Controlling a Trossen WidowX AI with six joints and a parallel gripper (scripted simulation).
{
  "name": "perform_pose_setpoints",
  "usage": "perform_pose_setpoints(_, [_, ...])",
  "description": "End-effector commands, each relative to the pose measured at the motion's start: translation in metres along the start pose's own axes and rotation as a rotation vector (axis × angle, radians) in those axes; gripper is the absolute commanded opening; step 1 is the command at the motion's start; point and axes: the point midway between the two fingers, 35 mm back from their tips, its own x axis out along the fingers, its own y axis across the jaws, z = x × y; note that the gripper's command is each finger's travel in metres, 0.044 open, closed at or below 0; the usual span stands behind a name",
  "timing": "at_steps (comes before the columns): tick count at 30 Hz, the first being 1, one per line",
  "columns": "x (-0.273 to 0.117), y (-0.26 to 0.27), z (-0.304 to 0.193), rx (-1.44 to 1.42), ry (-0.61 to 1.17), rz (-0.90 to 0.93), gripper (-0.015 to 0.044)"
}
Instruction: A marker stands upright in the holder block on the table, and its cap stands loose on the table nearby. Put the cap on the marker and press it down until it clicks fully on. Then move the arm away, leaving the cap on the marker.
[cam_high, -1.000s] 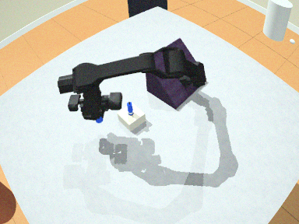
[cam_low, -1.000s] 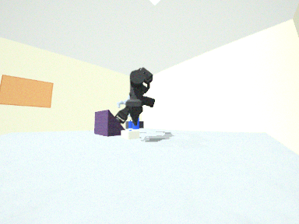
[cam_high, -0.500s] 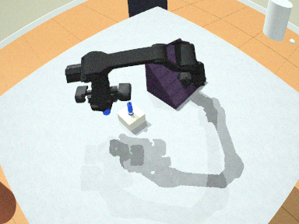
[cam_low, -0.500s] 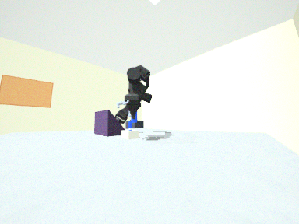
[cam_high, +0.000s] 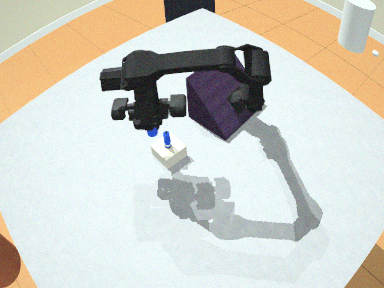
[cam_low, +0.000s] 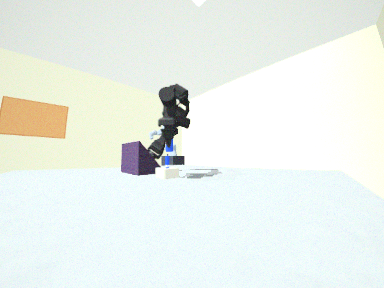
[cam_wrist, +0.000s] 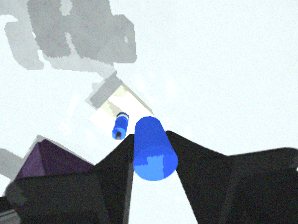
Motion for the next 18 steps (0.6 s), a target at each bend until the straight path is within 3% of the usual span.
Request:
perform_pose_setpoints(1, [-0.004, 0.013, -0.005, -0.001, 0.005, 0.004, 0.0])
perform_pose_setpoints(18, [-0.004, 0.033, -0.013, -0.001, 0.004, 0.007, 0.0])
